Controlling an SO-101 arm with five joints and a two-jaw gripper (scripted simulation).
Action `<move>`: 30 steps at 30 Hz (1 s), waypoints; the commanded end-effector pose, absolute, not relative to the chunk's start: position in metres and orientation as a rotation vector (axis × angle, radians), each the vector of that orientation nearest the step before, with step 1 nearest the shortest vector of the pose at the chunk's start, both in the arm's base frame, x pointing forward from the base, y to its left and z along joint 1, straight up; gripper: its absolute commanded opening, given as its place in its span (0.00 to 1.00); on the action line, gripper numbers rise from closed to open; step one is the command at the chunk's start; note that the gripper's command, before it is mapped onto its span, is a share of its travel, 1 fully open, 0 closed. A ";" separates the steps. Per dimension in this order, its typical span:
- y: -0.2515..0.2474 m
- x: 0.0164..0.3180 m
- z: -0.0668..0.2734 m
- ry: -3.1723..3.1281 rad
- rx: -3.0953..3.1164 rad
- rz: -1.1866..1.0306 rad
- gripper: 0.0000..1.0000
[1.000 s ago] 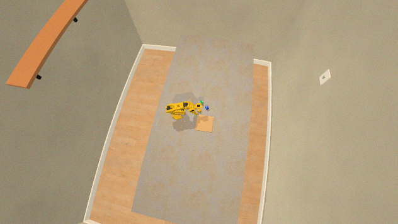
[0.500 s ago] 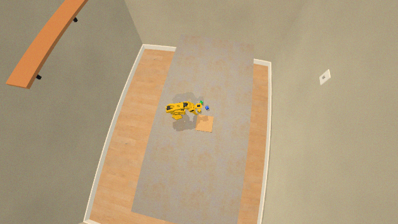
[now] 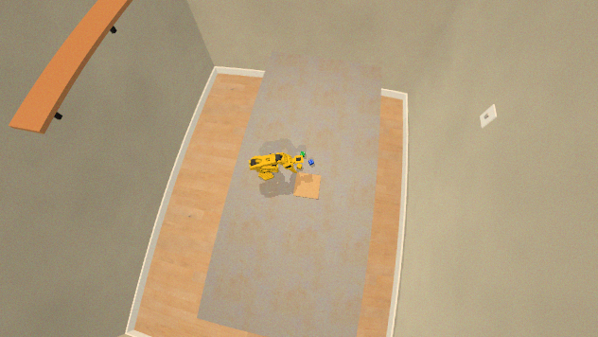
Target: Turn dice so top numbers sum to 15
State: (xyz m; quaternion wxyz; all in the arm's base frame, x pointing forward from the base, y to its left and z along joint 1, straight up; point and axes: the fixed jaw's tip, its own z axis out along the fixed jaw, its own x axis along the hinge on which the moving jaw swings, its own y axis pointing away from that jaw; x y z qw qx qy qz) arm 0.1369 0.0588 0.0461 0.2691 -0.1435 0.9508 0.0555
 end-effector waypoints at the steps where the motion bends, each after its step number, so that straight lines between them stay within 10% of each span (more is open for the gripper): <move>1: 0.058 0.138 0.048 2.553 -0.388 0.147 0.31; 30: 0.074 0.166 0.057 2.548 -0.426 0.158 0.31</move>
